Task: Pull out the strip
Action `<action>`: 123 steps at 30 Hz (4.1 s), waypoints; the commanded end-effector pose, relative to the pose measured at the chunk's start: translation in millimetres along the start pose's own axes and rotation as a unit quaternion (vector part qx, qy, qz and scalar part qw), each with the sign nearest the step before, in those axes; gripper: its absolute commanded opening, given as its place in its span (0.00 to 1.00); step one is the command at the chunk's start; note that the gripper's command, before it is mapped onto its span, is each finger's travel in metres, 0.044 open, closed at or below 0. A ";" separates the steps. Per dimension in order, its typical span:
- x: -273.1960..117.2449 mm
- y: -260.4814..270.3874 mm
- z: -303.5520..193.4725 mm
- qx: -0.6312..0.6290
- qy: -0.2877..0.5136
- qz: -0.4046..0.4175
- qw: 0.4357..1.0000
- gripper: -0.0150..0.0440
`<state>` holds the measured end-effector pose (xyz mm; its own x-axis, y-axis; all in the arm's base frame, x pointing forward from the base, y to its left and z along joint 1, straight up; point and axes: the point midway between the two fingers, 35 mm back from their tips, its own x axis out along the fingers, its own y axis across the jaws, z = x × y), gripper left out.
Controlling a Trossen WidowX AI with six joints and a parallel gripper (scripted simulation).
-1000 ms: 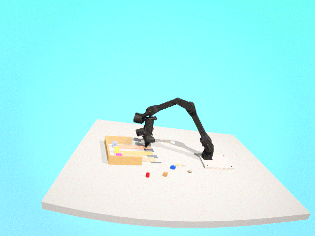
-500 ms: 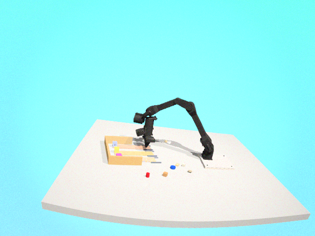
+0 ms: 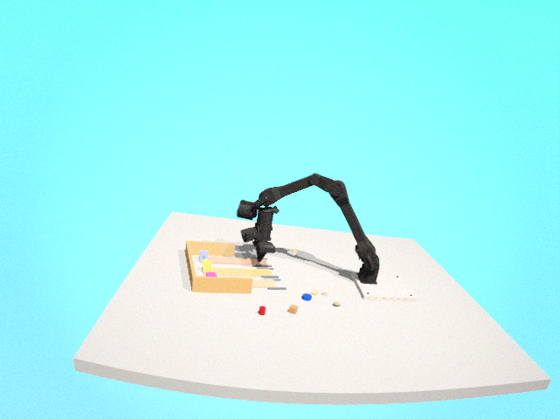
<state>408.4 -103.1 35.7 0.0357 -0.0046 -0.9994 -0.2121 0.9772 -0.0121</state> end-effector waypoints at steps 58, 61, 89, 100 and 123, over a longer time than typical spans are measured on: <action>6.0 -3.5 -91.0 -0.003 0.005 -0.002 1.000 0.25; 6.1 -3.7 -95.7 -0.003 0.005 -0.002 1.000 0.25; 6.2 -5.4 -139.2 -0.003 0.007 -0.002 1.000 0.25; 6.1 -6.1 -156.1 -0.003 0.008 -0.002 1.000 0.25; 5.9 -7.2 -186.4 -0.003 0.009 -0.002 1.000 0.25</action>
<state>236.2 -151.5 29.0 0.0442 -0.0221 -0.9988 -0.2170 0.9757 -0.0312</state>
